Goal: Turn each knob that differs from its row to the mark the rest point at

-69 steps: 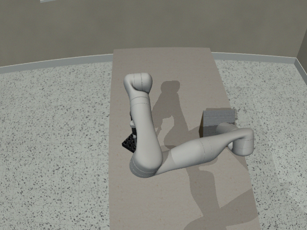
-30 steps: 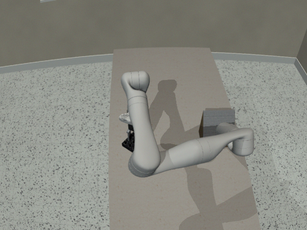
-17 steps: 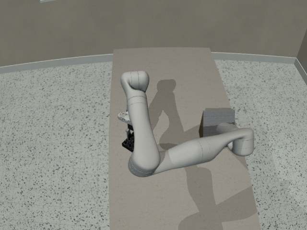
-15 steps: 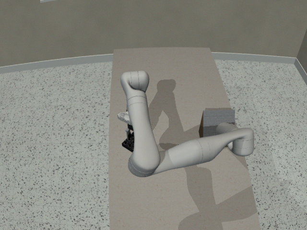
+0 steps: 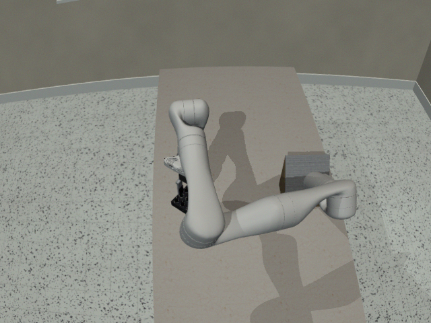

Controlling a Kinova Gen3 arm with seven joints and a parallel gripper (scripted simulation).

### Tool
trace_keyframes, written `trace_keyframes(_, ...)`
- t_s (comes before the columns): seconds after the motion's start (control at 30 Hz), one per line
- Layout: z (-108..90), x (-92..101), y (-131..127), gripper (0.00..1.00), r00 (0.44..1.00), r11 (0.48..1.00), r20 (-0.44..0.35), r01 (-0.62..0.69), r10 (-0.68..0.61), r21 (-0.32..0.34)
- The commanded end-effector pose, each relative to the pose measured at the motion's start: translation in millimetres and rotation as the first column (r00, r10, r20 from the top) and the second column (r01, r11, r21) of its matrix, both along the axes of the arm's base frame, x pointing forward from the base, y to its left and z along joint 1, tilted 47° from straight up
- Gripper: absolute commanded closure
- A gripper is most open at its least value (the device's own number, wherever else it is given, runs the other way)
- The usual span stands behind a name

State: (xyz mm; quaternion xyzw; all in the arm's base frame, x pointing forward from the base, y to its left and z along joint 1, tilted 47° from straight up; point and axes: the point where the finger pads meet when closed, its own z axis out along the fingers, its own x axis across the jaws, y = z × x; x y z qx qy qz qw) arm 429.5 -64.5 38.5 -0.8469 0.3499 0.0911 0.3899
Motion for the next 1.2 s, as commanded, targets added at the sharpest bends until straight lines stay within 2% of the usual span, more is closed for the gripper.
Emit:
trace_keyframes(0.0, 0.3, 0.2, -0.9, 0.0, 1.0, 1.0, -0.001, 0.003, -0.003, -0.001)
trace_keyframes(0.67, 0.2, 0.7, -1.3, 0.0, 1.0, 1.0, -0.01, 0.012, -0.012, 0.001)
trace_keyframes(0.7, 0.2, 0.7, -1.3, 0.54, 1.0, 1.0, -0.01, 0.012, -0.012, 0.001)
trace_keyframes(1.17, 0.2, 0.7, -1.3, 0.54, 1.0, 1.0, -0.01, 0.012, -0.012, 0.001)
